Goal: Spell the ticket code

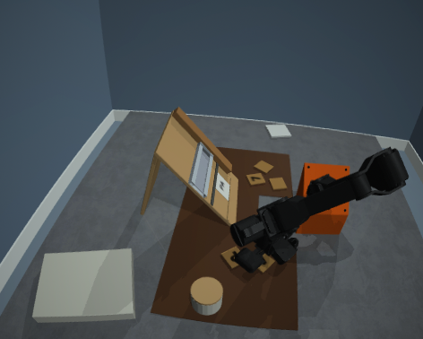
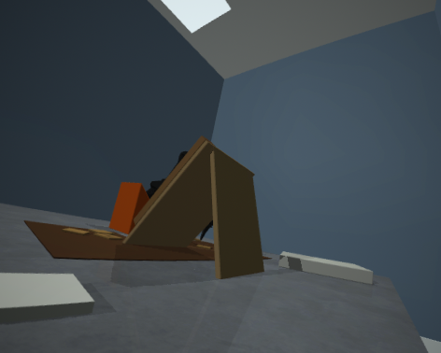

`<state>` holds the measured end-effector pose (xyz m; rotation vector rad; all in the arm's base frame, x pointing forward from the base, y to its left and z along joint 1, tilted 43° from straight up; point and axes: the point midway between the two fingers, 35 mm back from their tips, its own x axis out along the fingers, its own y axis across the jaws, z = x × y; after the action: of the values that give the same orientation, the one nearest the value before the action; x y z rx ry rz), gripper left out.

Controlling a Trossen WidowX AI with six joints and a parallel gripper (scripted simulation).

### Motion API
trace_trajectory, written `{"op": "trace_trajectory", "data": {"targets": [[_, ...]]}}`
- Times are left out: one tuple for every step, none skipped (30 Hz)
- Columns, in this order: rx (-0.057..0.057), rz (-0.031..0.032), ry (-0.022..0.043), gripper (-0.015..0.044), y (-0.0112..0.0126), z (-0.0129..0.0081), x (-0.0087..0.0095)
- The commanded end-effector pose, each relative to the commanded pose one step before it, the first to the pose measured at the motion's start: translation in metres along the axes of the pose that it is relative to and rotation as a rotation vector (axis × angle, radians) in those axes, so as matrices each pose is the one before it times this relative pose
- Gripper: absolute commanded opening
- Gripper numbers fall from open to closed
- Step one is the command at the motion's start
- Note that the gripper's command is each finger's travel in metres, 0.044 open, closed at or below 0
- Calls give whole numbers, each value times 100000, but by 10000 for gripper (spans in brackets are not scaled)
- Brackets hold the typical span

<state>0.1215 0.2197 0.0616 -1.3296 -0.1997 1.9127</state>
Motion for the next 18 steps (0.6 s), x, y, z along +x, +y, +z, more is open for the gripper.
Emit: {"op": "trace_trajectory", "data": {"targets": [[-951,-678,-304,0,-85,63,-301],[0,3,2,0,19,-11,-35],[0,3,2,0,19,-11,-35],[0,3,2,0,19,-11,-35],[0,3,2,0,18,-10,-35],[0,3,2,0,18,-10,-34],[0,3,2,0,18,-10,-34],[0,2,2,0,18,-10,-34],[0,2,2,0,18,-9,-34],[0,2,2,0,18,-9,-33],[0,2,2,0,17,-9,-33],[0,2,2,0,17,-8,-33],[0,2,2,0,17,-8,-33],[0,2,2,0,16,-8,-33],[0,2,2,0,16,-8,-32],[0,2,2,0,16,-7,-32],[0,2,2,0,15,-7,-32],[0,2,2,0,15,-7,-32]]}}
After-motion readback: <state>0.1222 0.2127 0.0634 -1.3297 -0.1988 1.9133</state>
